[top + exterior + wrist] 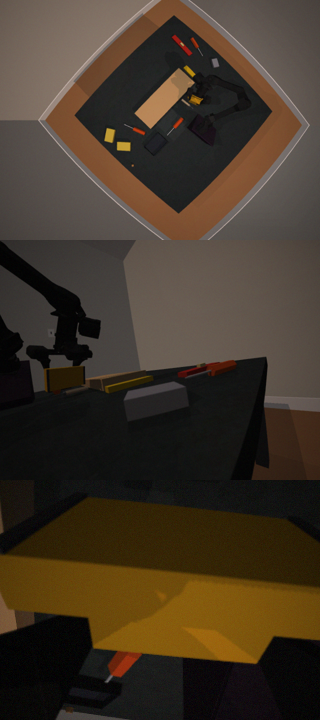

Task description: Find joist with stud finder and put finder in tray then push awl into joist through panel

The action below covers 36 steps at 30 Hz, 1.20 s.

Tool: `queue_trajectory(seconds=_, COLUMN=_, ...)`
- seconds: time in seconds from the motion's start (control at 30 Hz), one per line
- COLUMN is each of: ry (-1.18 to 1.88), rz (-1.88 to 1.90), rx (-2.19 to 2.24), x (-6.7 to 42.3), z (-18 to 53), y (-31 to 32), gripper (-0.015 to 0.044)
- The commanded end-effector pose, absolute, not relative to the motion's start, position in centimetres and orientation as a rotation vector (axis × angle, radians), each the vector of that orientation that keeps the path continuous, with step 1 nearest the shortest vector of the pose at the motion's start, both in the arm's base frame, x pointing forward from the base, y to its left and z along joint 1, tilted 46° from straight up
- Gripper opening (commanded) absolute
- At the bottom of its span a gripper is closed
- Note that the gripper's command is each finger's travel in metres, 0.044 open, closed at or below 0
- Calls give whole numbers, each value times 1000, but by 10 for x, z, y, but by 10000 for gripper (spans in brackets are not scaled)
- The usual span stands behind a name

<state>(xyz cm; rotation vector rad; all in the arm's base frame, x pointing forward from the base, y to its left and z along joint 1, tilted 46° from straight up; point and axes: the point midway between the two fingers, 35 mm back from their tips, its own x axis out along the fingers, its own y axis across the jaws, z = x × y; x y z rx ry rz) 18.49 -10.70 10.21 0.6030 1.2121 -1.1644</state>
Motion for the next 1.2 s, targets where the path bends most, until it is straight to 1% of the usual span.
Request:
queue_trajectory(seconds=0.0, ry=1243, rz=-1148, rx=624, x=186, z=103, y=-107, gripper=0)
queue_trajectory(seconds=1.17, ry=1441, rz=-1096, rx=773, x=189, z=105, y=-112, gripper=0)
